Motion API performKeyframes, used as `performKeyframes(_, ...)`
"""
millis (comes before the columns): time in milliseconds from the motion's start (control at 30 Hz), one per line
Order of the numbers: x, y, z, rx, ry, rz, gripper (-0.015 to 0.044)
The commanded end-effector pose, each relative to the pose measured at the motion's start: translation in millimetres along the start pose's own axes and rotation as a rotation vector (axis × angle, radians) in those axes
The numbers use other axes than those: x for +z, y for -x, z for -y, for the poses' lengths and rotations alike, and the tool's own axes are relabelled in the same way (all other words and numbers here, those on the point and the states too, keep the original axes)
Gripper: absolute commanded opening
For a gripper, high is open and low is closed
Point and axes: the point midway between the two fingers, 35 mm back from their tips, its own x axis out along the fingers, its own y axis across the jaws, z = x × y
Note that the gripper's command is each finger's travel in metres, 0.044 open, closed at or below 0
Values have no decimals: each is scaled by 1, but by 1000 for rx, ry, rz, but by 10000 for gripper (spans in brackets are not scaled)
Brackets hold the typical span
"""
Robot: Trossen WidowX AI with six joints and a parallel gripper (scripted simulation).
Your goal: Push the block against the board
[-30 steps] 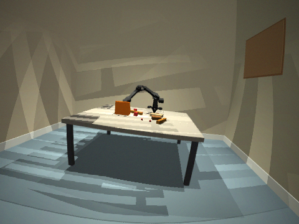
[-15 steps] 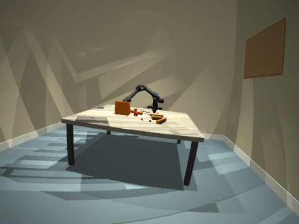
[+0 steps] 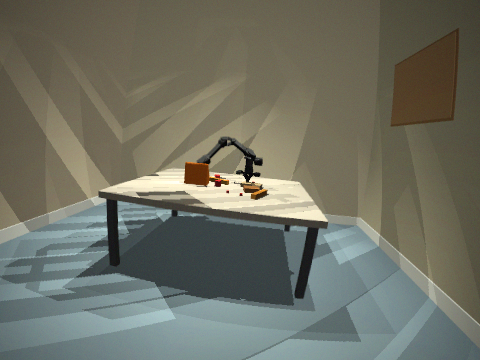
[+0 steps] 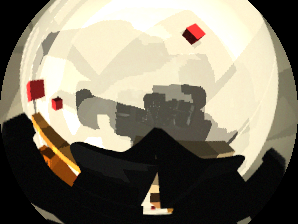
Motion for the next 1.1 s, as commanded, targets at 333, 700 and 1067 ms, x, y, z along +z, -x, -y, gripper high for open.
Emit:
performKeyframes(333, -19, -2, 0, 4, -3, -7, 0)
performKeyframes(700, -30, -2, 2, 4, -3, -8, 0)
performKeyframes(1067, -41, -2, 3, 4, -3, -9, 0)
